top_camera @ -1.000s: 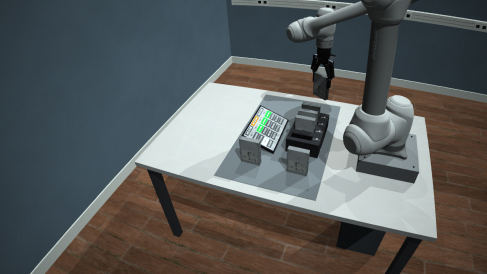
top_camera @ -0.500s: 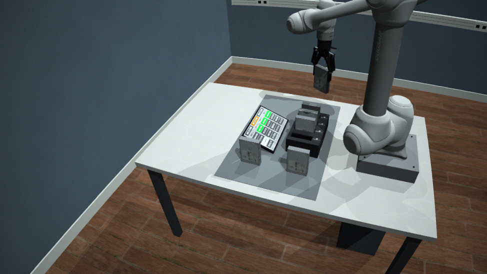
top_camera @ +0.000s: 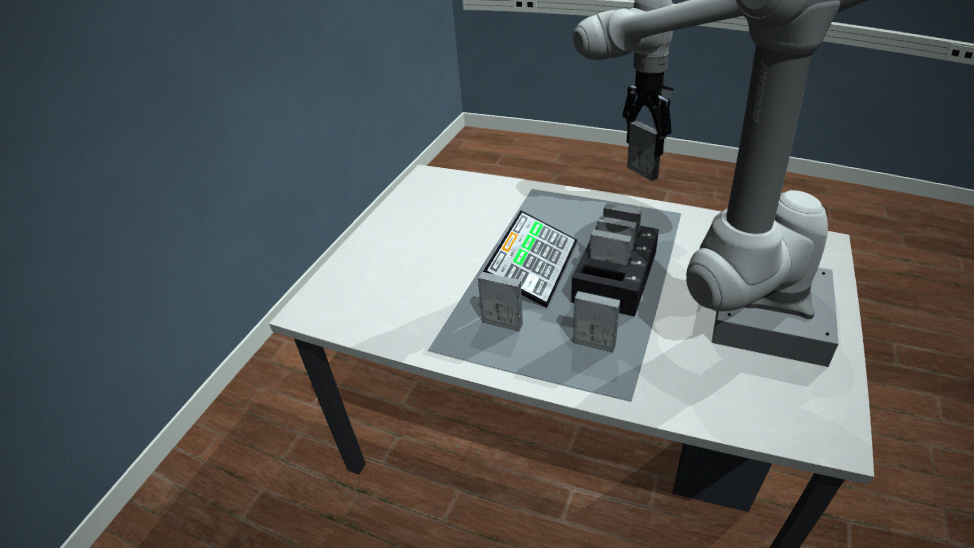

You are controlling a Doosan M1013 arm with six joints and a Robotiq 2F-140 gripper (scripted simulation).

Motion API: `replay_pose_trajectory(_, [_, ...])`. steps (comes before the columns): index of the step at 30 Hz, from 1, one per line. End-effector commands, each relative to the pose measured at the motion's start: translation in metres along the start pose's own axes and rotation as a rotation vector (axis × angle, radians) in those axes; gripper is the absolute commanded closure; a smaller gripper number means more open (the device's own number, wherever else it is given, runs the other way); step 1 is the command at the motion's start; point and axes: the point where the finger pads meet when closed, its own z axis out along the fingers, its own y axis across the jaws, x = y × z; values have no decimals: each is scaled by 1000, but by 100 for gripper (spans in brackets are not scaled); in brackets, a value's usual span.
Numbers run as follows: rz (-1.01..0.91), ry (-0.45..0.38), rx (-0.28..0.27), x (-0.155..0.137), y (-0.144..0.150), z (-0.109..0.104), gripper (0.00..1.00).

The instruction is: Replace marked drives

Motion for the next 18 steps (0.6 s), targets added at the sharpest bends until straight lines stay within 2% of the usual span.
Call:
replay_pose_trajectory(1, [0, 0, 1, 0, 0, -2, 90])
replay_pose_trajectory(18, [0, 0, 1, 0, 0, -3, 90])
